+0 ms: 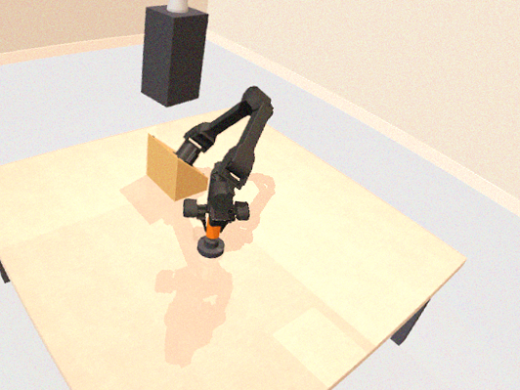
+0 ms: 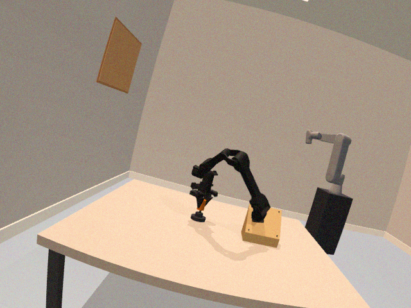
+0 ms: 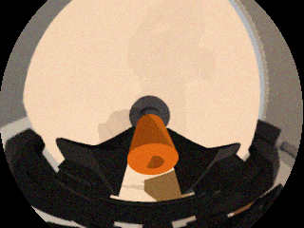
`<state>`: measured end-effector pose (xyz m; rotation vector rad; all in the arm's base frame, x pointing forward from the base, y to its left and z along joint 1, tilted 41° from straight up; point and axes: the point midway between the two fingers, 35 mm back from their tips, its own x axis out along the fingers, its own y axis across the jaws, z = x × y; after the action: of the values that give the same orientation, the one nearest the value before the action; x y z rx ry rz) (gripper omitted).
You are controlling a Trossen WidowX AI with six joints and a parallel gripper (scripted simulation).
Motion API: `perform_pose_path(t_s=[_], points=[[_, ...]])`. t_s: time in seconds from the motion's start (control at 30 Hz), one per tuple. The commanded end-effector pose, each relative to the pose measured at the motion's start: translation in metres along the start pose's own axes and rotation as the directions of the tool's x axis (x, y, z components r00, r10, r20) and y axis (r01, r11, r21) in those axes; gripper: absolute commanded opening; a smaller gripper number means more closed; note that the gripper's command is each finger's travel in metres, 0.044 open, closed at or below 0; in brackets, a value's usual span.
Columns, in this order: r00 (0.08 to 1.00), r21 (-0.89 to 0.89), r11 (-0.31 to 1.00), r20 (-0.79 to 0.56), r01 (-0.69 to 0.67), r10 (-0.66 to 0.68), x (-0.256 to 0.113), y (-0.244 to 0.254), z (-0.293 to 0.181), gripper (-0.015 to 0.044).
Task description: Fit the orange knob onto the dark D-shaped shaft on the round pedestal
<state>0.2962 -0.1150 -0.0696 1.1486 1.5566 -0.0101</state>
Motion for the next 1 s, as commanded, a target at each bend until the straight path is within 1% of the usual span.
perform_pose_path(t_s=[0.0,0.6,0.67,0.83,0.97], points=[[1.0,0.006,1.0,0.001,0.002,-0.002,-0.0001,-0.0016,-0.0006,0.0],[1.0,0.005,1.0,0.001,0.002,-0.002,-0.003,-0.0001,0.0001,0.0],[1.0,0.034,0.999,0.001,0.002,-0.002,-0.0031,-0.0001,0.0001,0.0],[1.0,0.203,0.979,0.001,0.002,-0.002,-0.0025,0.0001,-0.0005,0.0],[1.0,0.213,0.977,0.001,0.002,-0.002,-0.0018,0.0003,-0.0007,0.0]])
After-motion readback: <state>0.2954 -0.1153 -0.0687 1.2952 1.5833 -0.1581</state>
